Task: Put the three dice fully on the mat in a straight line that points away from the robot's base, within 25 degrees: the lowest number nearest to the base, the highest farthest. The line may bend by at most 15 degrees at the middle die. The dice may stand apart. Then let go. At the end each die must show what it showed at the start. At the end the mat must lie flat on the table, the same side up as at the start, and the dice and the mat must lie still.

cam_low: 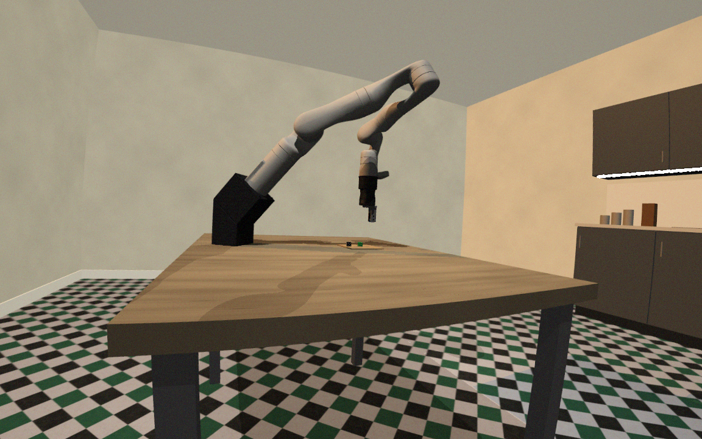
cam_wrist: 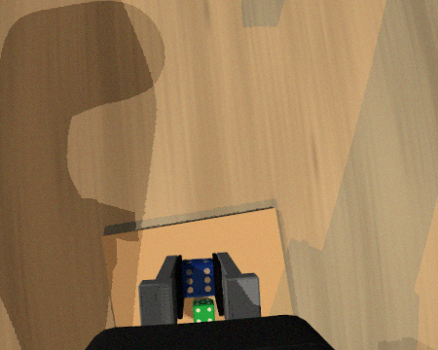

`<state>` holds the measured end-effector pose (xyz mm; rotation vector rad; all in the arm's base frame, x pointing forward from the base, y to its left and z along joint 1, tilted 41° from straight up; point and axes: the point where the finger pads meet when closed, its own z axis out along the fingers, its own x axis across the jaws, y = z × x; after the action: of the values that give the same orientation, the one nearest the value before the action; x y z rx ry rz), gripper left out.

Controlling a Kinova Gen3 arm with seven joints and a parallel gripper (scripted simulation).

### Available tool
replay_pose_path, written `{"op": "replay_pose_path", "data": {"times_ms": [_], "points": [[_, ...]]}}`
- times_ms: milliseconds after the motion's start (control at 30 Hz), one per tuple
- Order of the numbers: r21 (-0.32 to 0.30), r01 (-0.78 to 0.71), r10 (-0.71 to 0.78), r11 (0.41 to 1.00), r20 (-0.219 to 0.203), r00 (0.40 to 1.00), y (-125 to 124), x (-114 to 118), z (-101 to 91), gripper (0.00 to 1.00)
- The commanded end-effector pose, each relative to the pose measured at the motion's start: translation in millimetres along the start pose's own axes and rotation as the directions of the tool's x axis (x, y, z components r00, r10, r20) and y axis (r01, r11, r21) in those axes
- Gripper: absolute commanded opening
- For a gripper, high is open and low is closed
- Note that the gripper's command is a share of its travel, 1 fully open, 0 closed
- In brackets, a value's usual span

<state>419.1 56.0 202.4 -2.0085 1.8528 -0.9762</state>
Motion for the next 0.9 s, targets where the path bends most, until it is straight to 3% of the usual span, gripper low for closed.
{"op": "replay_pose_path", "data": {"times_ms": [0,500,867], "points": [[0.002,0.0,0.0,1.0,0.0,1.0,-1,0,-0.4,0.34],[-0.005,0.0,0.0,1.0,-0.003,1.0,-1,1,23.5,0.34],[-0.005,0.0,0.0,1.0,-0.003,1.0,-1,2,71.2,0.34]]}}
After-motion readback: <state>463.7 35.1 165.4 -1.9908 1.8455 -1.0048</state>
